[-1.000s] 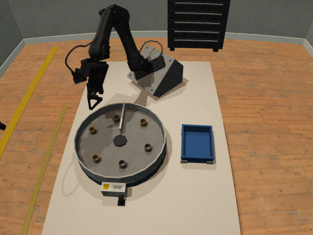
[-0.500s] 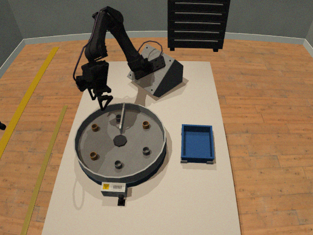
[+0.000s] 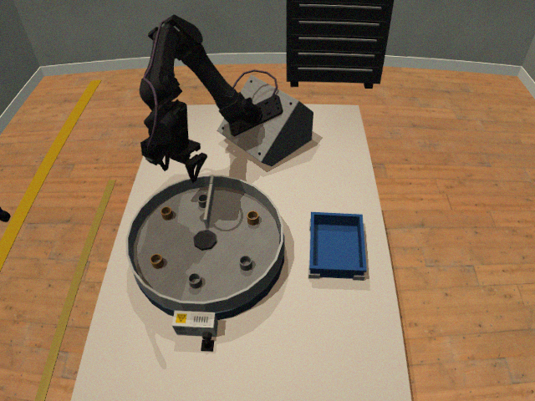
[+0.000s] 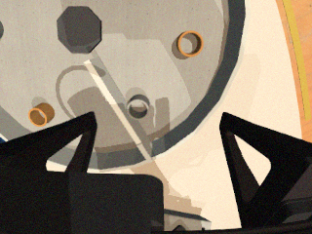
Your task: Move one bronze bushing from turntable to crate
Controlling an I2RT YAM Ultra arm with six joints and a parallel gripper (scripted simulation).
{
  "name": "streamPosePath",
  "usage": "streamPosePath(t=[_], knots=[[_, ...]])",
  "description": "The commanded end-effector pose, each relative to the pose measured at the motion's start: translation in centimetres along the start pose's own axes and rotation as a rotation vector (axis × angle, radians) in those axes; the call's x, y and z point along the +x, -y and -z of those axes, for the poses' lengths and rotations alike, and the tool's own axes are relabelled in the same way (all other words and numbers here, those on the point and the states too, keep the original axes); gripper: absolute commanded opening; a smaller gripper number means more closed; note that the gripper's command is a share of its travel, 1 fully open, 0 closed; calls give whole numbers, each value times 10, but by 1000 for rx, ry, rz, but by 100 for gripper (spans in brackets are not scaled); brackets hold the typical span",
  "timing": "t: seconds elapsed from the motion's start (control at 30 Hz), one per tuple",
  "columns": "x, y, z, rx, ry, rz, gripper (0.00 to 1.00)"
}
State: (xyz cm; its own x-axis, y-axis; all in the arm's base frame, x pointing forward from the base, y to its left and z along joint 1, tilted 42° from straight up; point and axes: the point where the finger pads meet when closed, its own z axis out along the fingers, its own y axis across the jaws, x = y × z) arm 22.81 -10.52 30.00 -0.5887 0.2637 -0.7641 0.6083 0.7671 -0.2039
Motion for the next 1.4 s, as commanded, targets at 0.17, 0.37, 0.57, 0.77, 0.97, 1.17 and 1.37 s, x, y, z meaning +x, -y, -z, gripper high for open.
streamPosePath(t=[0.17, 0.37, 0.57, 0.77, 0.97, 1.17, 1.37], knots=[[12, -9, 17, -31, -118, 296, 100], [19, -14, 25, -52, -171, 458, 100], [20, -12, 29, -58, -172, 484, 100], [20, -11, 30, -60, -167, 480, 100], [19, -12, 30, -61, -162, 473, 100], [19, -12, 30, -61, -162, 473, 100], [19, -12, 30, -61, -162, 473, 11]])
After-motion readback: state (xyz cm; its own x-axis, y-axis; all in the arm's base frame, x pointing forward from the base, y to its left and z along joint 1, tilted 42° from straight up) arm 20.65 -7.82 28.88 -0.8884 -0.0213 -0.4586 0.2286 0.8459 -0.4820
